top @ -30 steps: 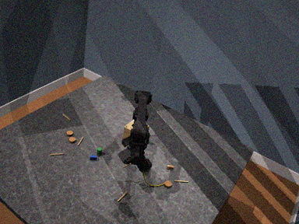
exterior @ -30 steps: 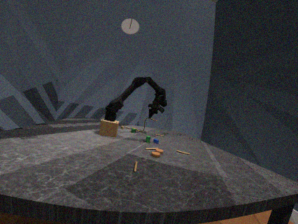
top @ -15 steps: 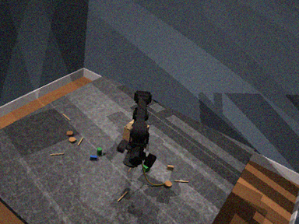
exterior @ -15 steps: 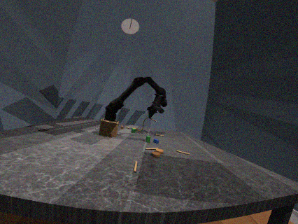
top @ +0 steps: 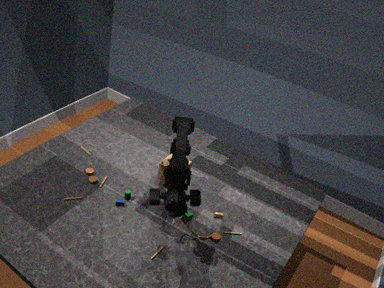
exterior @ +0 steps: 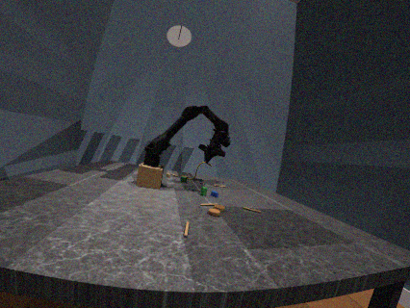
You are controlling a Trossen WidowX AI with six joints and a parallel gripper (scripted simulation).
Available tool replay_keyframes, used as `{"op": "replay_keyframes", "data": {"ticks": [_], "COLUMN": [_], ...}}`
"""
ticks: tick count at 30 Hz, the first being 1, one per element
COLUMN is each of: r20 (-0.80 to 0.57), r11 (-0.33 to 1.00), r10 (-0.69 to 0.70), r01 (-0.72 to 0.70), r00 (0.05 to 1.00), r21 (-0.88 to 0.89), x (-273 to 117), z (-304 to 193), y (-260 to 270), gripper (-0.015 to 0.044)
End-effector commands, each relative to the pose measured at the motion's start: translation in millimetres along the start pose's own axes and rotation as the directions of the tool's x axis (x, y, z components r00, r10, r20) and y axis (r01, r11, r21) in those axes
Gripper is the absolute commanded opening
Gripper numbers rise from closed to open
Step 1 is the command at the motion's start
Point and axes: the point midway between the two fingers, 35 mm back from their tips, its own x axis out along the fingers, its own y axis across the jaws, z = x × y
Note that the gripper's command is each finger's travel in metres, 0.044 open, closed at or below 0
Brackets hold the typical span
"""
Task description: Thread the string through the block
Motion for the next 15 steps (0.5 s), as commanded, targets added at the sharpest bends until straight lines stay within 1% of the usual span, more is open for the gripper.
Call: {"op": "replay_keyframes", "data": {"ticks": [1,8,15], "r20": [0.002,0.004,0.005], "r11": [0.992,0.934,0.82], "r10": [0.008,0.013,0.018], "r01": [-0.008,-0.011,-0.012], "r00": [1.0,1.0,1.0], "r21": [-0.124,-0.358,-0.572], "x": [-0.8,-1.0,-1.2], "z": [0.5,1.0,1.4], "y": [0.4,0.3,0.2], "gripper": [0.0,0.0,0.0]}}
